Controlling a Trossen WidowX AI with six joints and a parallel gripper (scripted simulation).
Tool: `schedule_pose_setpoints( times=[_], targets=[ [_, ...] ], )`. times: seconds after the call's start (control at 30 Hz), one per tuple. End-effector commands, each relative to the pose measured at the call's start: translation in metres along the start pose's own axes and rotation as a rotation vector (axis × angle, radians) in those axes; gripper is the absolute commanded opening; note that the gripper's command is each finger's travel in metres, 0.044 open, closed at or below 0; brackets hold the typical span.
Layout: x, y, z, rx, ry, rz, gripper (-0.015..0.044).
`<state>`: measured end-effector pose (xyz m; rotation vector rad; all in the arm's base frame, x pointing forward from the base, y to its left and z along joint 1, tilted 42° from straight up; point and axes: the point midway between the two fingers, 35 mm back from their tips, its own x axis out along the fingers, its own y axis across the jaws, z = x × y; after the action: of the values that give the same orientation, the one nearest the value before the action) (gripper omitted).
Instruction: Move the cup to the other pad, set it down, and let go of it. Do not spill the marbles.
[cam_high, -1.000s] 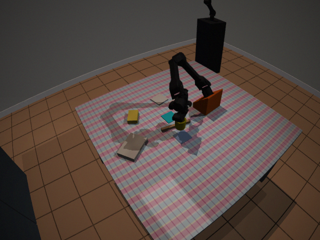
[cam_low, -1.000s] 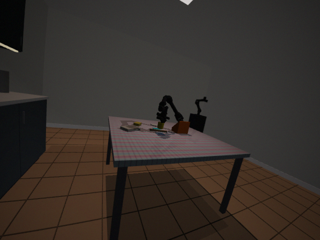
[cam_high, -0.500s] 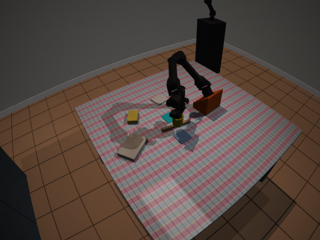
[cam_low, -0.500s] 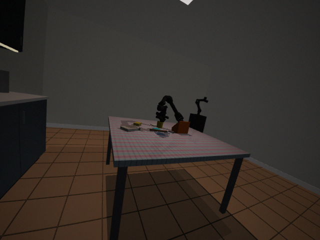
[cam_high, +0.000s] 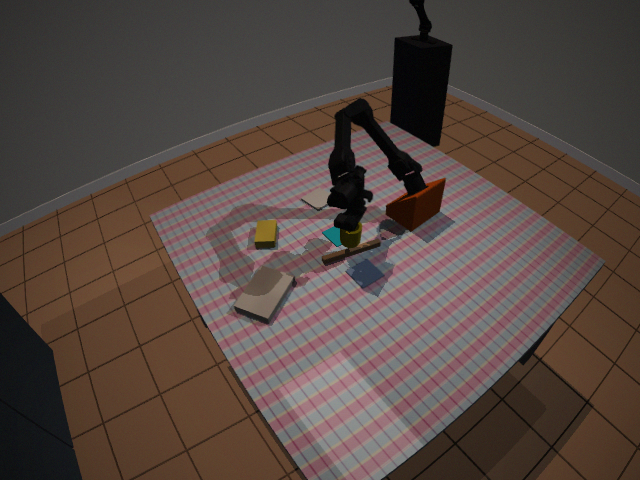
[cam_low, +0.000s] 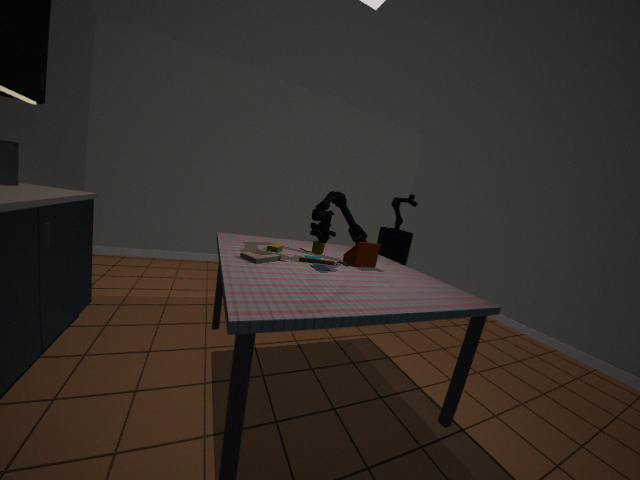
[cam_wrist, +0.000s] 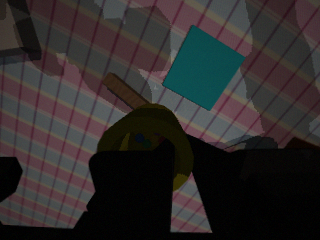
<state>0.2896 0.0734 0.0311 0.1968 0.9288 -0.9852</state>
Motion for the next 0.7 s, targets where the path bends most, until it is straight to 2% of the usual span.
schedule_pose_setpoints(
  times=[0.0,0.67],
  targets=[
    [0.002,-0.008,0.005,-0.009,-0.003,-0.011,0.0],
    [0.001,-0.037,0.037,-0.009,-0.005,-0.012,0.0]
  ],
)
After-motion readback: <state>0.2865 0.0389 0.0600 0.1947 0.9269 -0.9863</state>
